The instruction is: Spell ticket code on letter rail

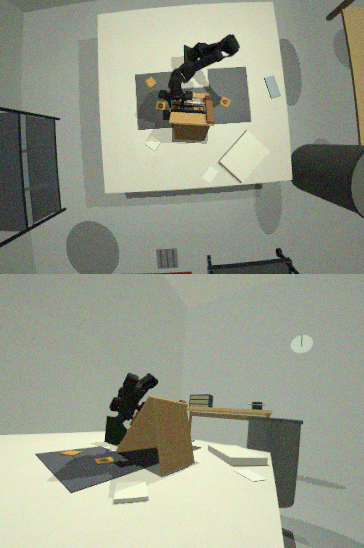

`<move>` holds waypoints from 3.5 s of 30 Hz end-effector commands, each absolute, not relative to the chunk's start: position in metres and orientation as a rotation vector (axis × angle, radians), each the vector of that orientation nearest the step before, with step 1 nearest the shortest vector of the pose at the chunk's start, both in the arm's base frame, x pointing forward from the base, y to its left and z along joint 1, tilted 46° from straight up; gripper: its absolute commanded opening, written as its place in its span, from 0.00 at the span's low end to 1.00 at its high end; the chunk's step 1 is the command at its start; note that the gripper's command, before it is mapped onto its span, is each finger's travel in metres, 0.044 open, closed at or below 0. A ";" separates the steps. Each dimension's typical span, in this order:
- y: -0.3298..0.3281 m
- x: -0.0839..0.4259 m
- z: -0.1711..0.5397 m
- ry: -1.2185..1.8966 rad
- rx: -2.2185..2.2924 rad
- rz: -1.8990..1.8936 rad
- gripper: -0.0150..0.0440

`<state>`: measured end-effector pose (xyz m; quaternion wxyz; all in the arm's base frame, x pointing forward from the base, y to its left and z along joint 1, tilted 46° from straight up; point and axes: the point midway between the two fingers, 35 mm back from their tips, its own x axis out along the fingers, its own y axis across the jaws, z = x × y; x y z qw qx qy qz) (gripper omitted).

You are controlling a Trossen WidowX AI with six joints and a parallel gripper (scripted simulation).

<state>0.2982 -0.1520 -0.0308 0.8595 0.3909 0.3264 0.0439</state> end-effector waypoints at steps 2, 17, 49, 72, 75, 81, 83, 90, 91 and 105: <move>-0.148 0.297 -0.030 0.689 0.823 0.087 0.25; -0.141 0.298 -0.024 0.689 0.824 0.087 0.25; -0.127 0.301 -0.012 0.690 0.825 0.088 0.25; -0.119 0.304 -0.002 0.690 0.825 0.088 0.25; -0.118 0.304 0.000 0.690 0.826 0.088 0.25; -0.115 0.305 0.002 0.690 0.826 0.088 0.25; -0.114 0.305 0.003 0.690 0.826 0.088 0.25; -0.112 0.306 0.006 0.690 0.826 0.088 0.25; -0.111 0.306 0.006 0.690 0.826 0.088 0.25; -0.105 0.307 0.011 0.690 0.826 0.088 0.25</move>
